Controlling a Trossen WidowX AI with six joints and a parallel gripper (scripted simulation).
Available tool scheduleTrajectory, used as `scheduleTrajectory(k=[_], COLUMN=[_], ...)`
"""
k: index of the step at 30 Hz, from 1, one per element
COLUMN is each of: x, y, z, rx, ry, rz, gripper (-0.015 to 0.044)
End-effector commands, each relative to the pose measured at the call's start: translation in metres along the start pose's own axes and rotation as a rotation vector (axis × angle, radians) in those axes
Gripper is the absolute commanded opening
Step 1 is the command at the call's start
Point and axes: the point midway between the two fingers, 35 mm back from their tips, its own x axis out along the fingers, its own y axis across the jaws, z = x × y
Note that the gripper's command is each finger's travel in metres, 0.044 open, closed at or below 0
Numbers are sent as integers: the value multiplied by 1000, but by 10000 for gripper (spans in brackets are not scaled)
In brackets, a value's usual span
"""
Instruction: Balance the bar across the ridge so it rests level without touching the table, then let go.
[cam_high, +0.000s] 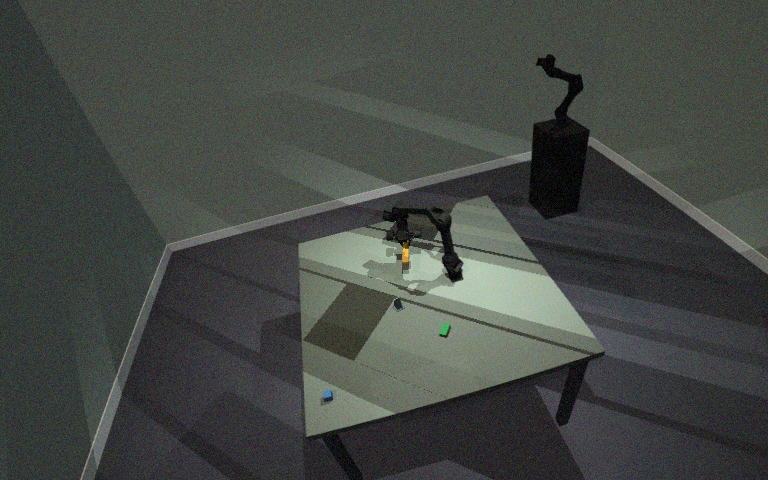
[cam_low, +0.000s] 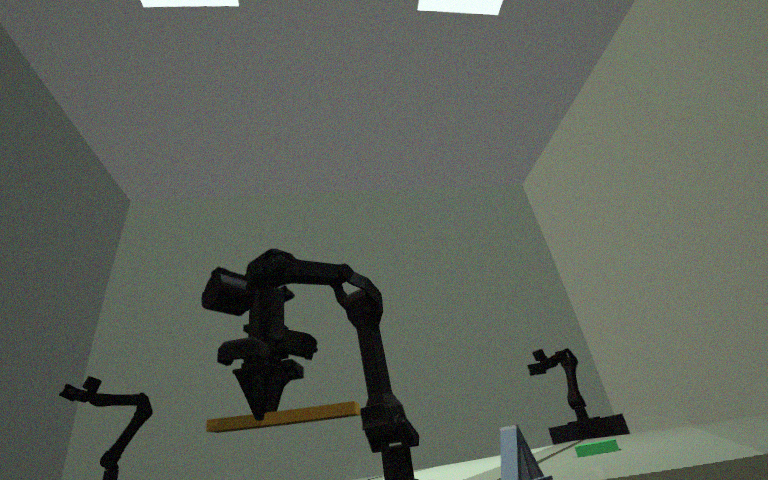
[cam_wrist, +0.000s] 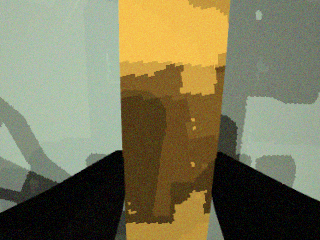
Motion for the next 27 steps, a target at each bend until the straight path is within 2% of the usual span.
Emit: scheduleTrajectory(k=[1,27], x=[-1,-2], y=[-10,-53], z=[12,95], rx=[-24,-192], ry=[2,-5], rz=[1,-3], gripper=[0,0])
